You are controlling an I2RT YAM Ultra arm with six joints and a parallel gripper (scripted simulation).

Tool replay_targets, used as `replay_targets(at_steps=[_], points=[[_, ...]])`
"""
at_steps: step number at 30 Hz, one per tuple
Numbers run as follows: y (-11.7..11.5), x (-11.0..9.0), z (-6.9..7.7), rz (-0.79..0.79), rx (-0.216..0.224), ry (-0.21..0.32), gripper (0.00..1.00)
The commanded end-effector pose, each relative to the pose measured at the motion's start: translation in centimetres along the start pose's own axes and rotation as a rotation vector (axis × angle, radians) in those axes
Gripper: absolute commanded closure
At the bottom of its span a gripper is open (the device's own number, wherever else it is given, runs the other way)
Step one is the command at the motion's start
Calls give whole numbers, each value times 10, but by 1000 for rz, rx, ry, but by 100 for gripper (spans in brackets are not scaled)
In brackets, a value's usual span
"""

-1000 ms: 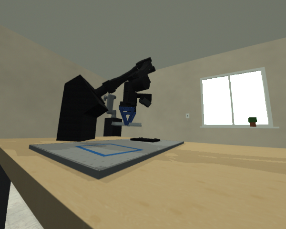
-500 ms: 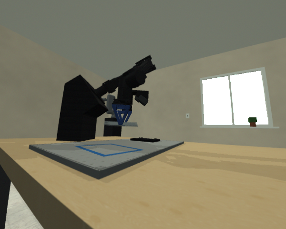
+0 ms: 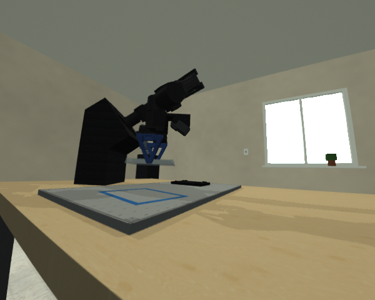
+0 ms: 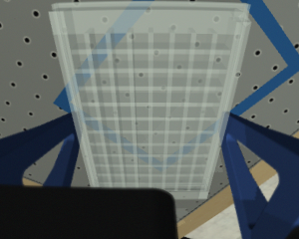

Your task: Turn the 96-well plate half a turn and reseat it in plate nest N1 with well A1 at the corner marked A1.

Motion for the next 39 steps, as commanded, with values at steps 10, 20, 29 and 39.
replay_targets(at_steps=[10, 20, 29, 39], points=[[-29, -11, 4, -4, 2, -1, 100], [-29, -11, 4, 29, 2, -1, 100], [-29, -11, 4, 329, 2, -1, 100], [-29, -11, 4, 526, 2, -1, 100]])
Point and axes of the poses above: the point where the finger pads meet when closed, its own z axis back along the fingers, its own y axis across the jaws, x = y × z, the point moved 3 cm from there along z, back along the fingers, and after that the axes turned 6 degrees about -z, right-handed, at the moved point
